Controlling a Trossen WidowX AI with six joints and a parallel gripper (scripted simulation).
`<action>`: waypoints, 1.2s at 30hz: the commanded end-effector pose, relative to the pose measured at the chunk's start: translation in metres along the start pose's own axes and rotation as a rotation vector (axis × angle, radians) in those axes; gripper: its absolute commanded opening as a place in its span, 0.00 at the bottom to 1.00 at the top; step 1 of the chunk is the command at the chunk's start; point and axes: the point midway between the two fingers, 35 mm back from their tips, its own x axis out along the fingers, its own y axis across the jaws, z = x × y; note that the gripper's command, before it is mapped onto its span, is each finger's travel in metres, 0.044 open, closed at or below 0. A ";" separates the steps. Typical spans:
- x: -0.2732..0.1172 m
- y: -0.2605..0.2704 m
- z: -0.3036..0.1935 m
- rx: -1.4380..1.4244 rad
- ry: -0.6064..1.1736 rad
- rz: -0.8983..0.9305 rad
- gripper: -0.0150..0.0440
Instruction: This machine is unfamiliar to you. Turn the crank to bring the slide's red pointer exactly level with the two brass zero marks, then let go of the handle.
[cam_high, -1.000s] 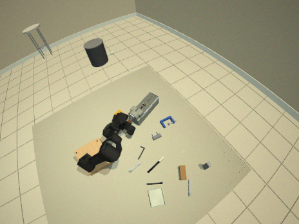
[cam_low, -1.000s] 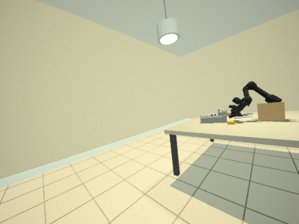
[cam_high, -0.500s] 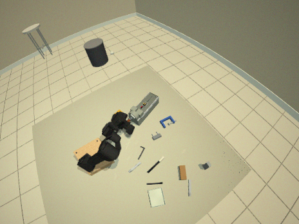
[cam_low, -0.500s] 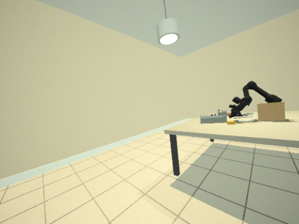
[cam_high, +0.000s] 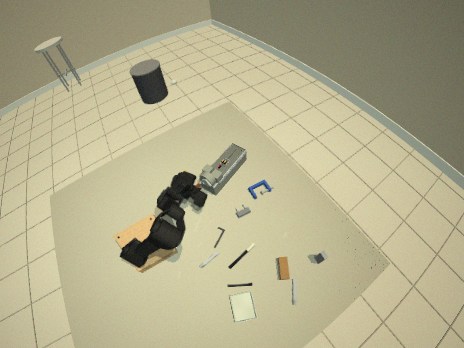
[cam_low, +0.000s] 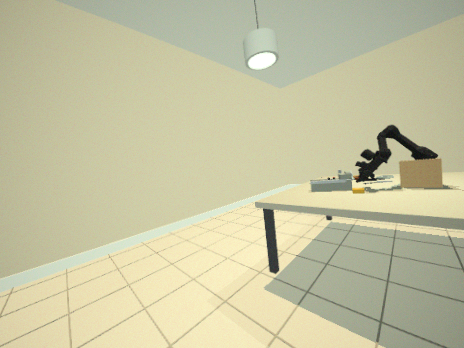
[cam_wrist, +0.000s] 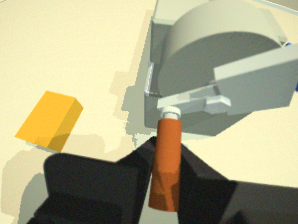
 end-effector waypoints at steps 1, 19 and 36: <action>-0.006 0.006 0.005 -0.009 -0.010 0.009 0.25; -0.021 0.006 0.021 -0.008 -0.010 0.009 0.25; -0.034 -0.010 0.034 -0.008 -0.010 0.009 0.25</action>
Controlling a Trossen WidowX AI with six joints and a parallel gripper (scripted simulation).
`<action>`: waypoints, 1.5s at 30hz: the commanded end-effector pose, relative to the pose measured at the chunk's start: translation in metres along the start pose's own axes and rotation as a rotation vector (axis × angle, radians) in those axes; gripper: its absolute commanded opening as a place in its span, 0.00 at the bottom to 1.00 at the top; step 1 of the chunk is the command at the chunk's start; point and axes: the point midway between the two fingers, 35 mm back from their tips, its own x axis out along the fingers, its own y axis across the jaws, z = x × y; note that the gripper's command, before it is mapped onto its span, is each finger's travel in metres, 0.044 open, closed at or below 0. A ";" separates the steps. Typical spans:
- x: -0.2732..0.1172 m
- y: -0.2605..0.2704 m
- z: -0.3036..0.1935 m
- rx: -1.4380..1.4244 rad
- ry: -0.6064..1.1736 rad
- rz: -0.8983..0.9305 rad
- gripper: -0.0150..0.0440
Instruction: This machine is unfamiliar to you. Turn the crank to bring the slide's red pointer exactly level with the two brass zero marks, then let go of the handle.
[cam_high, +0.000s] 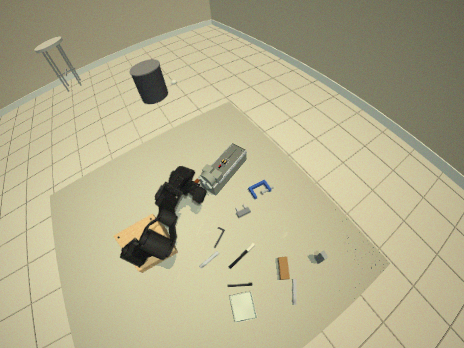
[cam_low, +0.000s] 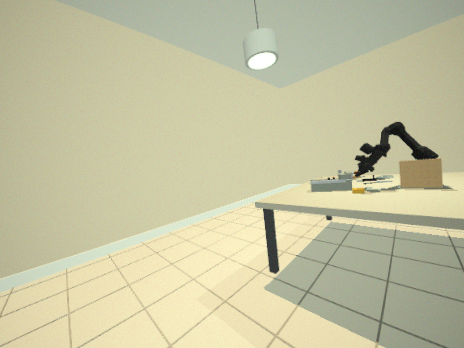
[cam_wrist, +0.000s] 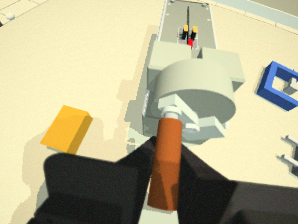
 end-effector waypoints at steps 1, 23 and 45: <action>-0.005 -0.007 0.005 0.001 -0.006 -0.009 0.25; -0.006 -0.029 0.006 0.000 -0.005 -0.010 0.25; -0.002 -0.039 0.003 0.000 -0.005 -0.010 0.25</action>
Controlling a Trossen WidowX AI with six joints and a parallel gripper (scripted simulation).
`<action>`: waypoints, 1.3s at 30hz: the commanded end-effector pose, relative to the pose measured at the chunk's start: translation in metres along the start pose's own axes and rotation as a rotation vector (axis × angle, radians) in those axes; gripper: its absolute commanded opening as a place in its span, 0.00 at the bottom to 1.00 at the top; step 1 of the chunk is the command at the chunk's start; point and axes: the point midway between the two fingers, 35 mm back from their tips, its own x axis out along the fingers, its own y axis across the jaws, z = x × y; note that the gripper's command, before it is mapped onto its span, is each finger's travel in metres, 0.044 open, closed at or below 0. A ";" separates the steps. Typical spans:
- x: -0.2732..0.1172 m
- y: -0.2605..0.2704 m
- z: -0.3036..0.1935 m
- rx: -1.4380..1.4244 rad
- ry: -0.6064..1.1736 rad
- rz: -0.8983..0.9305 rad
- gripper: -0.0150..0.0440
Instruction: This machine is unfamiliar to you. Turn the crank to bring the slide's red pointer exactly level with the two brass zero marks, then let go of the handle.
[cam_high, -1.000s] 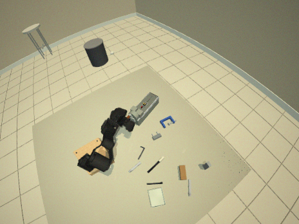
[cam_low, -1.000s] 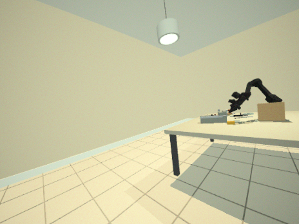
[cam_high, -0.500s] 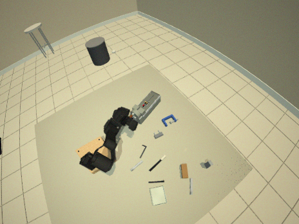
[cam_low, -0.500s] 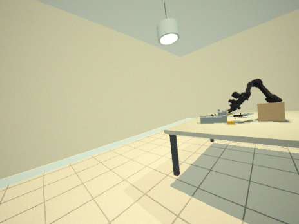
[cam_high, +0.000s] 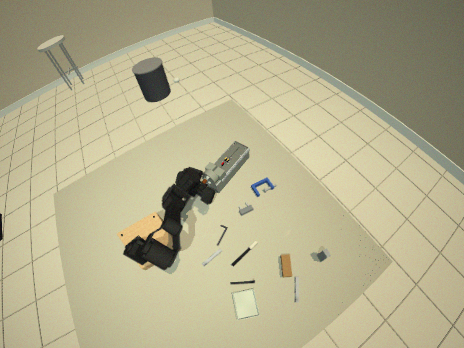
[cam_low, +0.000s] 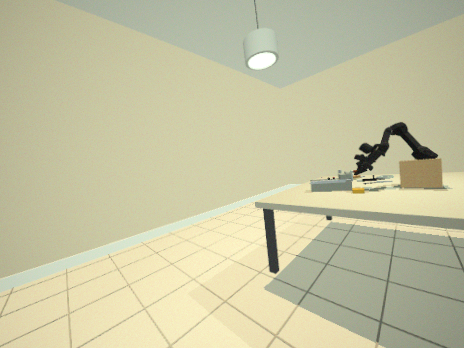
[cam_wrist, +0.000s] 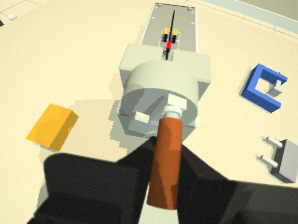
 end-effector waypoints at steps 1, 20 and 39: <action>0.002 -0.009 -0.002 0.012 0.007 -0.021 0.25; 0.007 -0.015 -0.007 0.011 0.007 -0.022 0.25; 0.018 -0.022 -0.018 0.011 0.007 -0.022 0.25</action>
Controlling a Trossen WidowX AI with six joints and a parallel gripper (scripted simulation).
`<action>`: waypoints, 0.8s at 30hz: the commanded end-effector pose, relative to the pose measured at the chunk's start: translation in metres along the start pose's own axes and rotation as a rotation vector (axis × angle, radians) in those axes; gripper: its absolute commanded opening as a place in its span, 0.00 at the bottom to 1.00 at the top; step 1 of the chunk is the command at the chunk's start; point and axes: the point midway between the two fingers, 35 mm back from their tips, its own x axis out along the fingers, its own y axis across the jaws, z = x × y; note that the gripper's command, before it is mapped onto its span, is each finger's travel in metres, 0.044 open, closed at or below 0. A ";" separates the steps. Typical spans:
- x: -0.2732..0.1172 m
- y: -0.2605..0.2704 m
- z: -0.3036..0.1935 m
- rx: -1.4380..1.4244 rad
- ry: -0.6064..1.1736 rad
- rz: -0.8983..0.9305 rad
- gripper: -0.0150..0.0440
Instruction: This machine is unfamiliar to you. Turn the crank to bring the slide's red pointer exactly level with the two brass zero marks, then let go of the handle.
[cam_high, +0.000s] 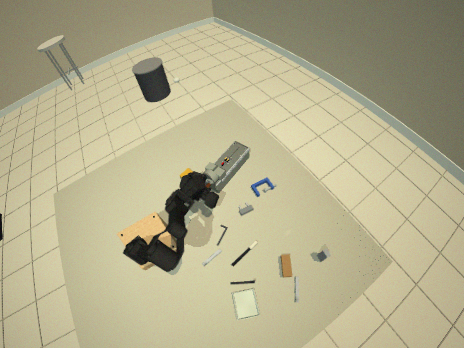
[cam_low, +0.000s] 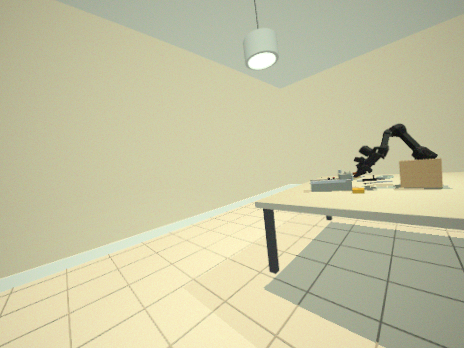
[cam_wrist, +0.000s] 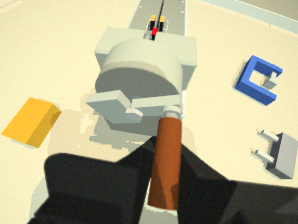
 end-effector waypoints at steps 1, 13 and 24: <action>0.006 -0.004 -0.006 0.006 0.010 -0.005 0.25; 0.018 -0.001 -0.018 0.006 0.010 -0.006 0.25; 0.027 0.008 -0.027 0.006 0.010 -0.006 0.25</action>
